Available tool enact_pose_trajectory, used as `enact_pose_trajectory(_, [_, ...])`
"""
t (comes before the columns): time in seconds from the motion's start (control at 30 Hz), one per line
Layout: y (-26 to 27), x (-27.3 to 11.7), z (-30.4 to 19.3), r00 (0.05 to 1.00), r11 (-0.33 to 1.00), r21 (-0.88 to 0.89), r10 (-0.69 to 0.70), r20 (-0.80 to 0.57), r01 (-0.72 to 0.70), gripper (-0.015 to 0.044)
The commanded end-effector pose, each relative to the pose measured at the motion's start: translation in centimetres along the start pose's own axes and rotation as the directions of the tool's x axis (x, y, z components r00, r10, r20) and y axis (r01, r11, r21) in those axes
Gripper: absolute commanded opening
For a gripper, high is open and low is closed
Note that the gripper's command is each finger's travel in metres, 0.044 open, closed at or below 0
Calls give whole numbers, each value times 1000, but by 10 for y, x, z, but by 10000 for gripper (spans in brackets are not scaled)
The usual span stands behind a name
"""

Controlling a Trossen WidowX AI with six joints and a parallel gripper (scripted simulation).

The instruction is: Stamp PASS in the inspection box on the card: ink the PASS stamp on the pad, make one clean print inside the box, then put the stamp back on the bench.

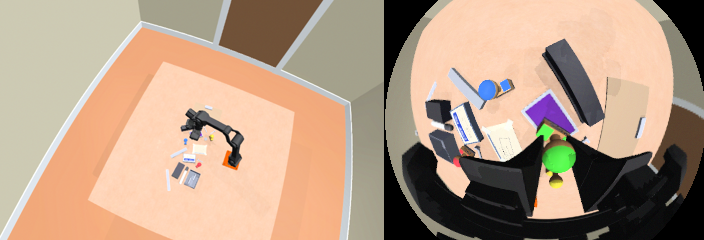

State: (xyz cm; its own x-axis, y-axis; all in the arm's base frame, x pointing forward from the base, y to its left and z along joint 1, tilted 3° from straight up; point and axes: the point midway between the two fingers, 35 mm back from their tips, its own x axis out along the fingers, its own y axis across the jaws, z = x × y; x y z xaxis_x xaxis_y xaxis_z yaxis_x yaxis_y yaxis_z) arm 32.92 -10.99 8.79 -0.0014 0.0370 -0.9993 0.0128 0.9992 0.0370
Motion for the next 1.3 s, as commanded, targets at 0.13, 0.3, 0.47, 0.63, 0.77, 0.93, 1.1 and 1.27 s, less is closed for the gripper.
enact_pose_trajectory(0.13, [0,5,0,1000,1000,-2,-2,1,2,0])
enact_pose_trajectory(0.3, [0,8,0,1000,1000,-2,-2,1,2,0])
enact_pose_trajectory(0.47, [0,12,0,1000,1000,-2,-2,1,2,0])
enact_pose_trajectory(0.63, [0,15,0,1000,1000,-2,-2,1,2,0])
enact_pose_trajectory(0.77, [0,18,0,1000,1000,-1,-2,1,2,0])
enact_pose_trajectory(0.93, [0,21,0,1000,1000,-1,-1,1,1,0])
enact_pose_trajectory(1.1, [0,24,0,1000,1000,-1,-1,1,1,0])
enact_pose_trajectory(1.27, [0,28,0,1000,1000,-1,-1,1,1,0])
